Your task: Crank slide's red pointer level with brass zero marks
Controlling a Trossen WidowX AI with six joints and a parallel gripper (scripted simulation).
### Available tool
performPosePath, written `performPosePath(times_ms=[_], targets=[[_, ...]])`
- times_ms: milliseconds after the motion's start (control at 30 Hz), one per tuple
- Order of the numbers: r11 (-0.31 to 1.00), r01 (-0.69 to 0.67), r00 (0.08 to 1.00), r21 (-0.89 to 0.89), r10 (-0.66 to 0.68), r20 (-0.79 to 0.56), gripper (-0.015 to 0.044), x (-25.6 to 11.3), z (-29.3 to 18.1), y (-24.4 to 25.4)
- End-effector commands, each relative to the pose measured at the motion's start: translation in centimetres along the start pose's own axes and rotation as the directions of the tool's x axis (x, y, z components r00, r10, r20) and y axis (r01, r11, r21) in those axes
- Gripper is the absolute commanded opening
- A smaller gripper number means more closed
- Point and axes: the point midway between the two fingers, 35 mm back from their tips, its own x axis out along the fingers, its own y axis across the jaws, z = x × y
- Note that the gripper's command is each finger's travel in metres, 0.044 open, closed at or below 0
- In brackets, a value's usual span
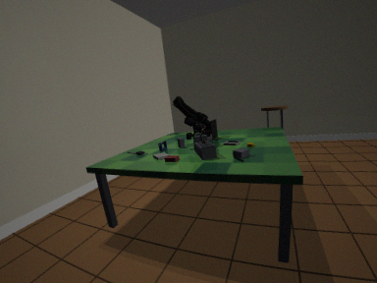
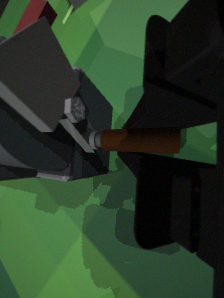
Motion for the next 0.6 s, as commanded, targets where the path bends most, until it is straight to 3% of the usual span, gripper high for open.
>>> performPosePath(times_ms=[0,567], targets=[[1.000,-0.016,1.000,-0.010,0.016,0.006,0.0000,-0.3,0.3,0.9],[1.000,-0.017,1.000,-0.010,0.017,0.007,0.0000,-1.5,1.4,1.8]])
